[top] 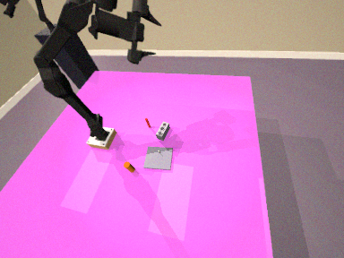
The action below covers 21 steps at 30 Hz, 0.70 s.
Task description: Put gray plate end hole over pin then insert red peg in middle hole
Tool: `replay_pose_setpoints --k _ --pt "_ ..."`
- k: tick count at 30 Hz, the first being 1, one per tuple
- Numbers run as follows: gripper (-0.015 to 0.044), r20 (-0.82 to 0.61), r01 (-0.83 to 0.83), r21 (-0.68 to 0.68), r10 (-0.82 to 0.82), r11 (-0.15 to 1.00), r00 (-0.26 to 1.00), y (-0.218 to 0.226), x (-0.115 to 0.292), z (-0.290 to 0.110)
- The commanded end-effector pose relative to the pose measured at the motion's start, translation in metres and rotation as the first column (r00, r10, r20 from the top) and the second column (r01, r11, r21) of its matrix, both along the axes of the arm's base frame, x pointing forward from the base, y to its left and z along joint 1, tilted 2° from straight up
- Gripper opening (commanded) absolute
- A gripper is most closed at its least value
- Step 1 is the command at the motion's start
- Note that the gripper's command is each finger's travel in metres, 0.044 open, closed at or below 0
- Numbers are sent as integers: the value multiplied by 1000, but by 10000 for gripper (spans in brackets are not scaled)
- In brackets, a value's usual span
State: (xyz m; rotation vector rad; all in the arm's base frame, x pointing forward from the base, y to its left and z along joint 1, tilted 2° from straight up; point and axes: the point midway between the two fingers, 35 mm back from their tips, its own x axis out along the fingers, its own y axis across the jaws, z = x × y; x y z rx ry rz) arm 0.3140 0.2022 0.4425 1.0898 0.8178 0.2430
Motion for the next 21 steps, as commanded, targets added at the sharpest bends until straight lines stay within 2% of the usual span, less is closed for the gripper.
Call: replay_pose_setpoints --k 1,6,11,16,21 --pt "440 10 -176 -423 198 889 980 -13 25 -70" --pt "440 -57 -323 -640 376 697 925 -25 35 -114" --pt "440 -187 -467 -774 550 428 814 -40 39 -157" --pt "440 -354 -577 -808 685 118 636 -56 38 -199" --pt "440 -516 -625 -757 760 -190 394 -74 32 -238"
